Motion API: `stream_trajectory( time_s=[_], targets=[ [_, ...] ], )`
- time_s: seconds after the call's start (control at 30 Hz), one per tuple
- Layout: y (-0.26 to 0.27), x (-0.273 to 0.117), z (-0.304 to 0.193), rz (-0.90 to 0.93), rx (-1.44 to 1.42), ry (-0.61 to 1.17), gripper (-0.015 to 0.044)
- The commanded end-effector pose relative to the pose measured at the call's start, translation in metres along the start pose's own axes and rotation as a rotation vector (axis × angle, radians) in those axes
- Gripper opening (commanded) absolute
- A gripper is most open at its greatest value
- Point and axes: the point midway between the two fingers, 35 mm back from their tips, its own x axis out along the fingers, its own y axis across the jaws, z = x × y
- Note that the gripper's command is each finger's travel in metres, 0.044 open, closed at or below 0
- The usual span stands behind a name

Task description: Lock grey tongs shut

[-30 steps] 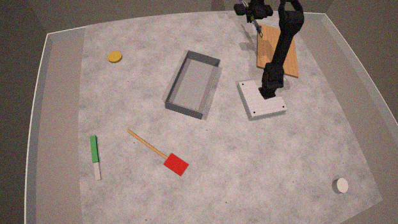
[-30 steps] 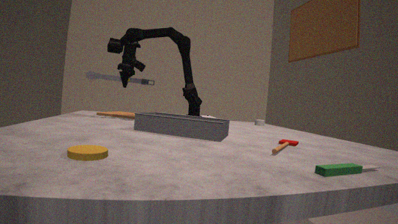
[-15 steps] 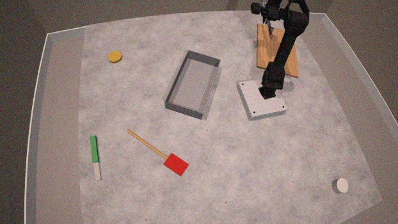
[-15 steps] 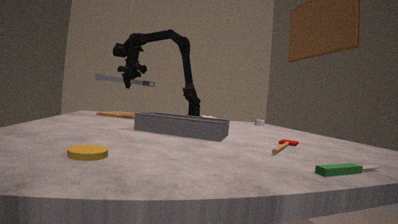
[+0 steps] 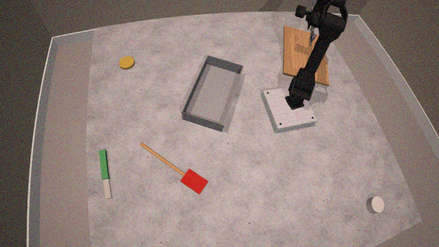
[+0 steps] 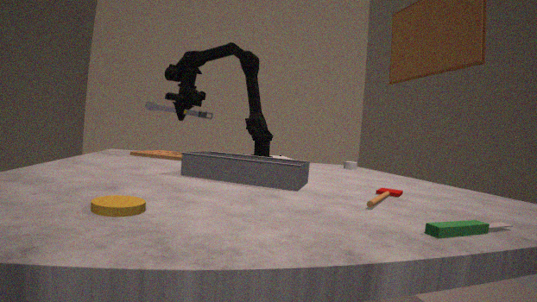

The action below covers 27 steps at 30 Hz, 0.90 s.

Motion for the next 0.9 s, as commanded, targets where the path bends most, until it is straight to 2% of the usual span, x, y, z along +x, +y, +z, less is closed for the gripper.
stream_trajectory(
  time_s=[0.0,0.4,0.87],
  targets=[
    [0.026,-0.001,-0.002,0.006,0.066,0.015,-0.0150],
    [0.041,0.000,-0.002,0.014,0.106,0.037,-0.0150],
    [0.041,0.009,-0.010,0.030,0.104,0.248,-0.0150]
  ],
)
